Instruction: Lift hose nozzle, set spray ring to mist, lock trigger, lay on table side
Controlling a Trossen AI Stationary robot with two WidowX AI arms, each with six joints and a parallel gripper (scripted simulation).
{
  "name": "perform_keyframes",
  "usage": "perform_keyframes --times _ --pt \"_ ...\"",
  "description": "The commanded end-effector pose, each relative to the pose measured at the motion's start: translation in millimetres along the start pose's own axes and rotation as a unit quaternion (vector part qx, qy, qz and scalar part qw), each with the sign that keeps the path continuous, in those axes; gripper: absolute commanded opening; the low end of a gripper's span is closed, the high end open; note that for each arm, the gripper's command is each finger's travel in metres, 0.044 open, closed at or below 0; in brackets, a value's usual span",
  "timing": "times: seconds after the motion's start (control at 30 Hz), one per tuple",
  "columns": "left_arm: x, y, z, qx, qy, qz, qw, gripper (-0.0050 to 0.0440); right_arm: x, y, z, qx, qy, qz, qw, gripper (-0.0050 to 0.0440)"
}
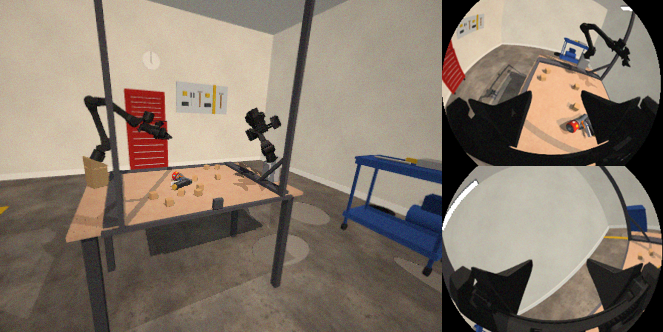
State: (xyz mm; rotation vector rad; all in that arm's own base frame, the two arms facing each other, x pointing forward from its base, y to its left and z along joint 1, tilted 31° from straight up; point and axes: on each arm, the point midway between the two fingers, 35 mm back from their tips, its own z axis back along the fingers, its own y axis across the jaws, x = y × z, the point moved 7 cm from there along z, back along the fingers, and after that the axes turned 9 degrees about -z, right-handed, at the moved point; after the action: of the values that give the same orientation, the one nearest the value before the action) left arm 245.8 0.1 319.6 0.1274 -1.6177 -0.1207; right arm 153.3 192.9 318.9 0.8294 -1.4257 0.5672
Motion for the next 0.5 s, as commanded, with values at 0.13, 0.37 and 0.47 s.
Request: perform_keyframes --times 0.13,0.37,0.47 --pt "7 1 2 0.000 -0.012 0.003 1.000 0.0362 6 1 1 0.002 -0.009 0.001 1.000 0.0407" --pt "10 -3 -8 -0.005 0.009 0.022 1.000 0.0362 6 1 1 0.002 -0.009 0.001 1.000 0.0407" --pt "11 -6 -16 -0.007 0.027 0.036 0.999 0.0362 6 1 1 0.002 -0.009 0.001 1.000 0.0407"
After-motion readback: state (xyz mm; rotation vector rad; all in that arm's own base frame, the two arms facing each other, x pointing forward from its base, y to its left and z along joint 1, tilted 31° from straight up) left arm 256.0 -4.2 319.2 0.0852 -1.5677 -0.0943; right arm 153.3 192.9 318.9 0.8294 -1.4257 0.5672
